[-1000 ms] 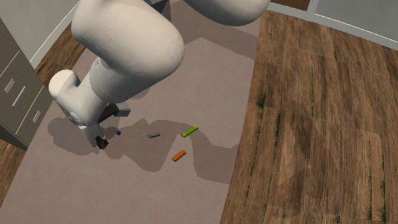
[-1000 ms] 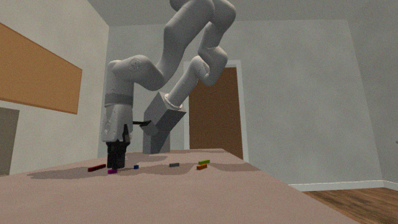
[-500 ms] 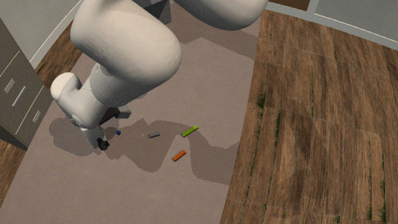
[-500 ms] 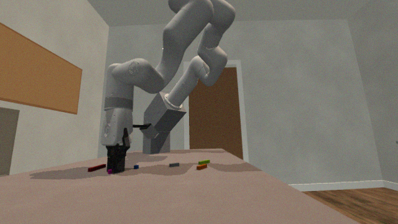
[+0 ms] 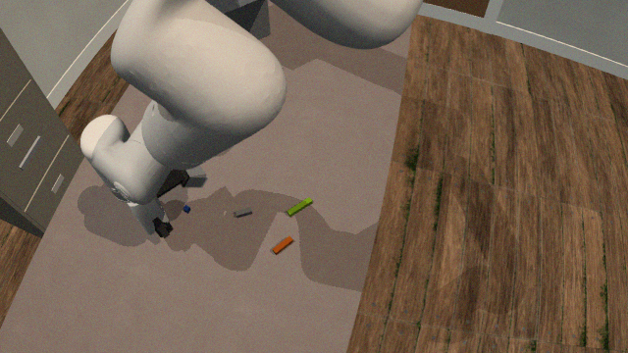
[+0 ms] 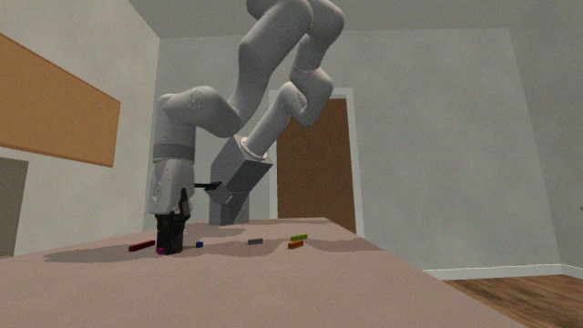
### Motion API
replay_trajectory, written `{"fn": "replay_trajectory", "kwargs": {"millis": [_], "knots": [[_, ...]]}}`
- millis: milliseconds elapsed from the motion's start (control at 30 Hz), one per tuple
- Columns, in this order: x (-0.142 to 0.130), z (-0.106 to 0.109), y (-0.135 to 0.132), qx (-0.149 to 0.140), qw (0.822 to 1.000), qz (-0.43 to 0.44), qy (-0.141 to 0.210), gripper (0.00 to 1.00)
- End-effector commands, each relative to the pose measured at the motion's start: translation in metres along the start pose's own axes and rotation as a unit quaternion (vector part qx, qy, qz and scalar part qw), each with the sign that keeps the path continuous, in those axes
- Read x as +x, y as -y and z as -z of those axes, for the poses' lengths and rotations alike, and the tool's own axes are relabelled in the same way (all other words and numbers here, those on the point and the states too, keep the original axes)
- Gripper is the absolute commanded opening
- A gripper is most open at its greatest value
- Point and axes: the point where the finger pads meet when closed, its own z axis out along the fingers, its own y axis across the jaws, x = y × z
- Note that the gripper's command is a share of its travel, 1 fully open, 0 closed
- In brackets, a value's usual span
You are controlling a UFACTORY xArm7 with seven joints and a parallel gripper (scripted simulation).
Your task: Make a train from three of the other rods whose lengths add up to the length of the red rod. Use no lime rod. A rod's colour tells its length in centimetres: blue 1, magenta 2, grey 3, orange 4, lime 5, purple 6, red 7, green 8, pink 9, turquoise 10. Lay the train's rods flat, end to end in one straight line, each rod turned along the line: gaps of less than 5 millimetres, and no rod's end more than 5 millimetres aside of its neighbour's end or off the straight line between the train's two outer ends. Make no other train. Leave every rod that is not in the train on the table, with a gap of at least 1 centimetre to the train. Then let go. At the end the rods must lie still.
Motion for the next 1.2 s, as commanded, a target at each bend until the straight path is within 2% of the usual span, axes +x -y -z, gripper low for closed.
{"fn": "replay_trajectory", "kwargs": {"millis": [0,767,800,1167], "knots": [[-0.0018,0.0015,0.0006,0.001,1.000,0.000,0.002,0.24],[-0.0018,0.0015,0.0006,0.001,1.000,0.000,0.002,0.24],[-0.0018,0.0015,0.0006,0.001,1.000,0.000,0.002,0.04],[-0.0018,0.0015,0.0006,0.001,1.000,0.000,0.002,0.04]]}}
